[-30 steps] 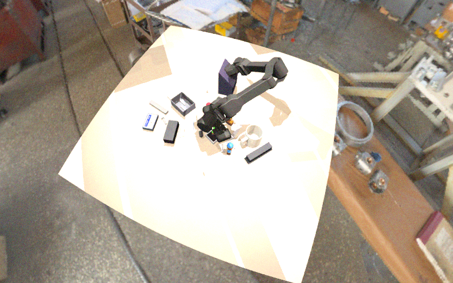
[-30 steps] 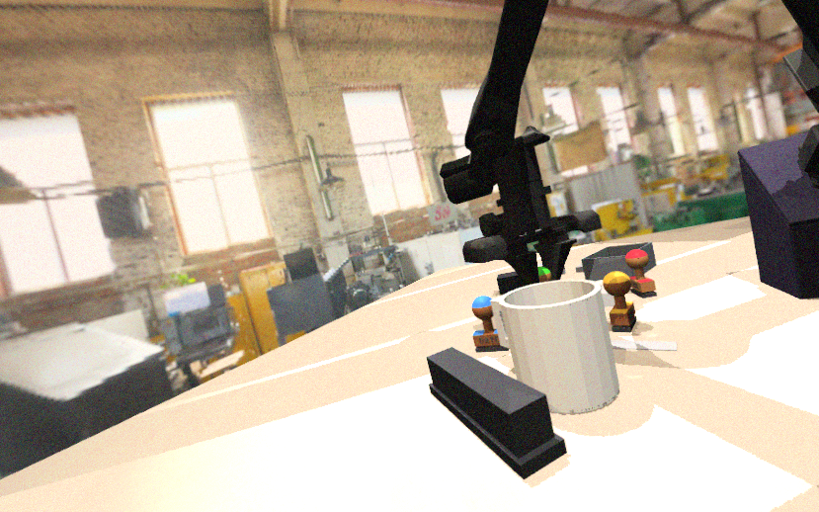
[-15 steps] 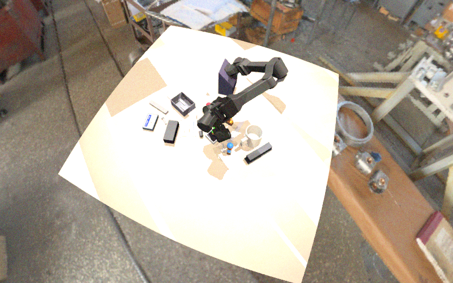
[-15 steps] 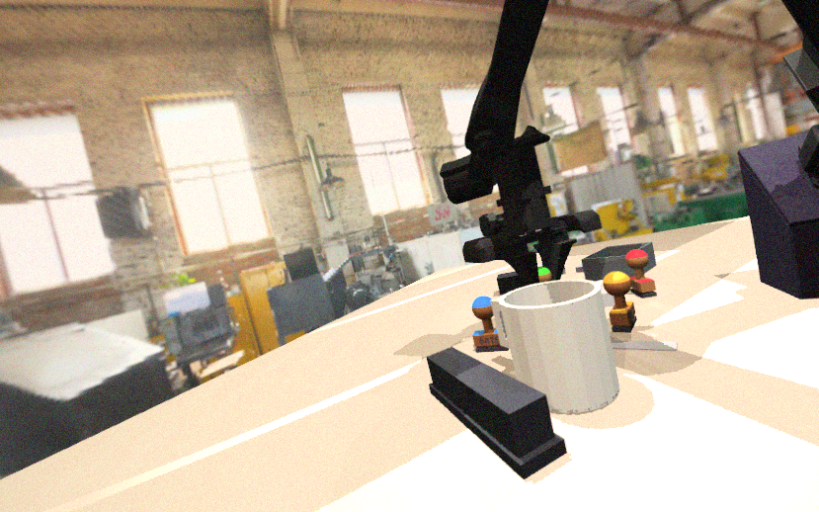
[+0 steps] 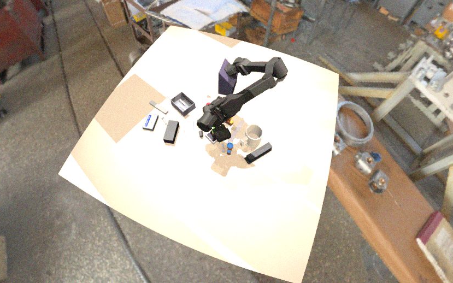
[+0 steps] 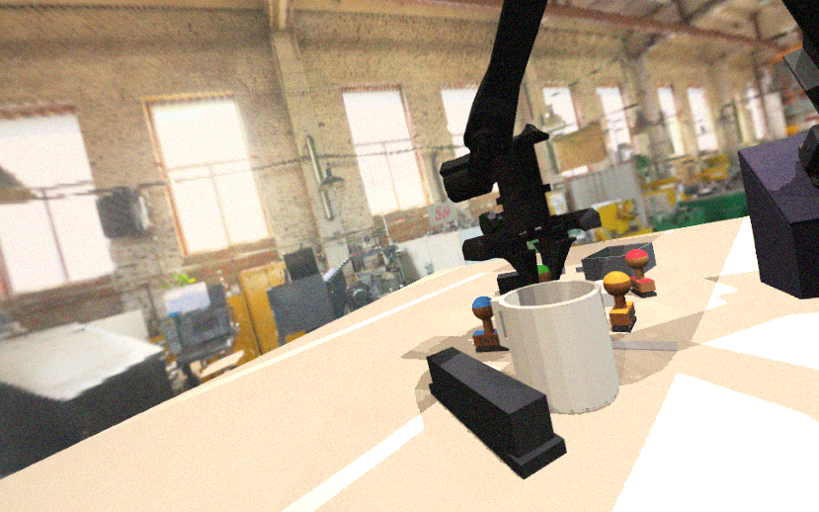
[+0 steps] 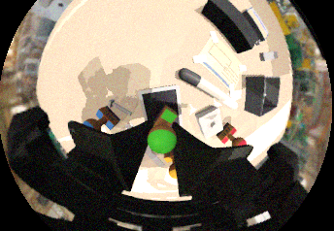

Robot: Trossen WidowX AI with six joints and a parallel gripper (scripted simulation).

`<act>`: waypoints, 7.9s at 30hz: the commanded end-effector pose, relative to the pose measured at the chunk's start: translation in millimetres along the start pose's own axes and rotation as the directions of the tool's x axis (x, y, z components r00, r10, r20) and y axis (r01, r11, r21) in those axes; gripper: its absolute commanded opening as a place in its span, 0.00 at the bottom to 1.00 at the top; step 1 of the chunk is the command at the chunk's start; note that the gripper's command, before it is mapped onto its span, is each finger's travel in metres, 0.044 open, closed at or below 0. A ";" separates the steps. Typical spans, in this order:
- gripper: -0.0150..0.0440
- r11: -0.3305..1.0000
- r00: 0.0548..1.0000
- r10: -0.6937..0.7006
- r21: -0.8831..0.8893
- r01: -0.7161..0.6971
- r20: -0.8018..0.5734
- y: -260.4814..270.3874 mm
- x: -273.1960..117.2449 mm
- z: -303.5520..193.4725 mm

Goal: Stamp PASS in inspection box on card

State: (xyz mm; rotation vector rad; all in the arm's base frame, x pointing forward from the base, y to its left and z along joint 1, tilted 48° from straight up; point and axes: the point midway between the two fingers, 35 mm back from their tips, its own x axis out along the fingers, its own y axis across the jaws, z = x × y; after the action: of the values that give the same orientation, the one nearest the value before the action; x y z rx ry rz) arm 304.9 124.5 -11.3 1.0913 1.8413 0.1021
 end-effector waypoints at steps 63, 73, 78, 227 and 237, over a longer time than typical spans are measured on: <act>0.25 0.690 1.000 -0.006 0.724 0.000 0.006 -37.3 -57.2 68.7; 0.25 0.404 1.000 -0.006 0.915 0.000 0.003 -58.7 -56.8 95.0; 0.25 0.241 1.000 -0.005 0.971 0.001 0.000 -70.5 -56.1 107.3; 0.25 0.005 1.000 -0.004 1.000 0.006 -0.006 -85.7 17.2 121.9; 0.25 0.005 1.000 -0.004 1.000 0.006 -0.006 -85.7 17.2 121.9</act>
State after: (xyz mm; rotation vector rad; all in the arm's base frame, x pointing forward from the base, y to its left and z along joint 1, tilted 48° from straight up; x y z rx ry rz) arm 340.3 39.6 -130.5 2.0139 1.7508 -1.5604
